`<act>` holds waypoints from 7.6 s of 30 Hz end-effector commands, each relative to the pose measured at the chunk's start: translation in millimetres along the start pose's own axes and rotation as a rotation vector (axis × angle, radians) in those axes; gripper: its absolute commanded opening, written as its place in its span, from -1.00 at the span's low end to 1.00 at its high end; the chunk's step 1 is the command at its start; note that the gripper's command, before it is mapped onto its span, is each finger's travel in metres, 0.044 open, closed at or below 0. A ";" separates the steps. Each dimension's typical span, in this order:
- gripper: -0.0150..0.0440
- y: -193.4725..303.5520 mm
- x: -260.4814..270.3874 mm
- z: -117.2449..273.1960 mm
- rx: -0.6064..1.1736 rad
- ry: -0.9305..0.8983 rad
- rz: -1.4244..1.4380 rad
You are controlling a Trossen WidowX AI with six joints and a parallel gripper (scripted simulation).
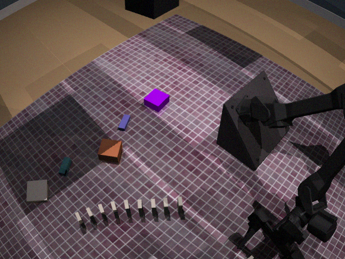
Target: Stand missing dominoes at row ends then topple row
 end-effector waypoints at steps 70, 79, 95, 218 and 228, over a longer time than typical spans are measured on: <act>1.00 13.5 -4.6 -28.5 1.041 -1.166 1.126; 0.47 15.9 -4.2 -28.6 1.041 -1.166 1.126; -0.13 15.9 -4.2 -28.6 1.041 -1.166 1.126; 1.00 -76.4 -243.4 -23.4 1.446 0.324 -0.552; 1.00 -85.9 -243.9 -20.1 1.448 0.321 -0.553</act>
Point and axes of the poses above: the point midway between the two fingers, 35 mm back from their tips, its own z axis back along the fingers, its own x axis across the jaws, y = z × x, the point moved 1 cm from there along z, back along the fingers, and after that the axes turned 2 degrees about -z, right-handed, at the moved point
